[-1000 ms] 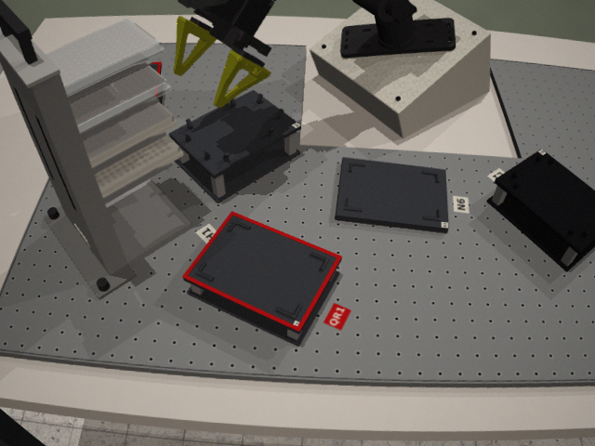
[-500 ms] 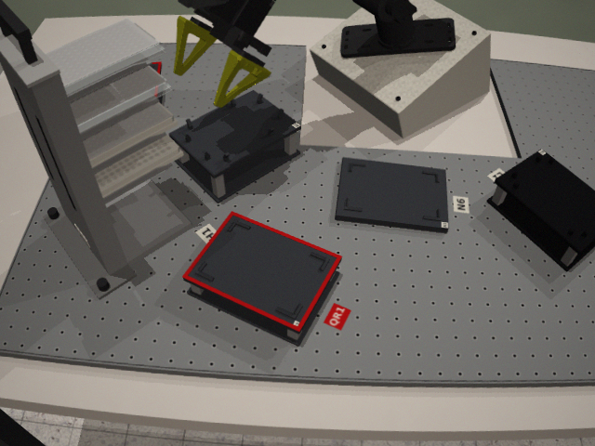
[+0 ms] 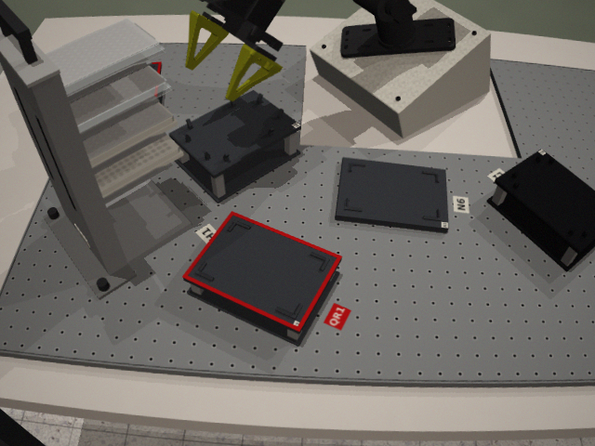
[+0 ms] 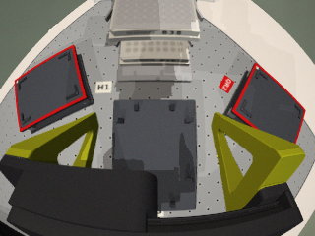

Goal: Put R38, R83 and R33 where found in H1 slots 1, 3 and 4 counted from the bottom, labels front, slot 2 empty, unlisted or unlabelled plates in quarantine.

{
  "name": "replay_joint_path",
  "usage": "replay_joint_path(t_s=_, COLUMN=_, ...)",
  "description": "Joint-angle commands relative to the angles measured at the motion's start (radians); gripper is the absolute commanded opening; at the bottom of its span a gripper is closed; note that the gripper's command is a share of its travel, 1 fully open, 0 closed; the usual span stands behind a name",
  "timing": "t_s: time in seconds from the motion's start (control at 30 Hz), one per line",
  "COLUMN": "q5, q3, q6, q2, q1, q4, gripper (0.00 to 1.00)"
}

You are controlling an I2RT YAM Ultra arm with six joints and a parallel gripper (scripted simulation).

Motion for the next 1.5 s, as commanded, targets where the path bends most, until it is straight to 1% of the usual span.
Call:
replay_joint_path(t_s=0.0, q5=-0.012, q3=-0.022, q6=-0.010, q2=-0.050, q1=-0.013, q4=-0.030, gripper=1.00)
replay_joint_path(t_s=0.1, q5=-0.014, q3=-0.036, q6=-0.011, q2=-0.055, q1=-0.013, q4=-0.020, gripper=1.00)
replay_joint_path(t_s=0.13, q5=-0.014, q3=-0.041, q6=-0.011, q2=-0.054, q1=-0.011, q4=0.012, gripper=1.00)
replay_joint_path(t_s=0.2, q5=-0.014, q3=-0.041, q6=-0.011, q2=-0.054, q1=-0.011, q4=0.012, gripper=1.00)
replay_joint_path(t_s=0.23, q5=-0.014, q3=-0.038, q6=-0.011, q2=-0.041, q1=-0.011, q4=0.020, gripper=1.00)
replay_joint_path(t_s=0.27, q5=-0.014, q3=-0.052, q6=-0.011, q2=-0.018, q1=-0.010, q4=0.026, gripper=1.00)
replay_joint_path(t_s=0.7, q5=-0.006, q3=-0.116, q6=-0.008, q2=0.042, q1=0.003, q4=0.145, gripper=1.00)
replay_joint_path(t_s=0.77, q5=-0.006, q3=-0.116, q6=-0.008, q2=0.042, q1=0.003, q4=0.145, gripper=1.00)
replay_joint_path(t_s=0.8, q5=-0.005, q3=-0.097, q6=-0.007, q2=0.047, q1=0.004, q4=0.157, gripper=1.00)
replay_joint_path(t_s=0.83, q5=-0.005, q3=-0.125, q6=-0.007, q2=0.053, q1=0.004, q4=0.166, gripper=1.00)
replay_joint_path(t_s=1.23, q5=0.000, q3=-0.177, q6=-0.004, q2=0.125, q1=0.007, q4=0.288, gripper=1.00)
replay_joint_path(t_s=1.27, q5=0.000, q3=-0.164, q6=-0.004, q2=0.127, q1=0.007, q4=0.292, gripper=1.00)
replay_joint_path(t_s=1.33, q5=0.000, q3=-0.164, q6=-0.004, q2=0.127, q1=0.007, q4=0.292, gripper=1.00)
replay_joint_path(t_s=1.37, q5=-0.001, q3=-0.154, q6=-0.004, q2=0.091, q1=0.007, q4=0.294, gripper=1.00)
replay_joint_path(t_s=1.43, q5=-0.001, q3=-0.154, q6=-0.004, q2=0.092, q1=0.007, q4=0.296, gripper=1.00)
replay_joint_path(t_s=1.47, q5=0.002, q3=-0.132, q6=-0.002, q2=0.132, q1=0.011, q4=0.296, gripper=1.00)
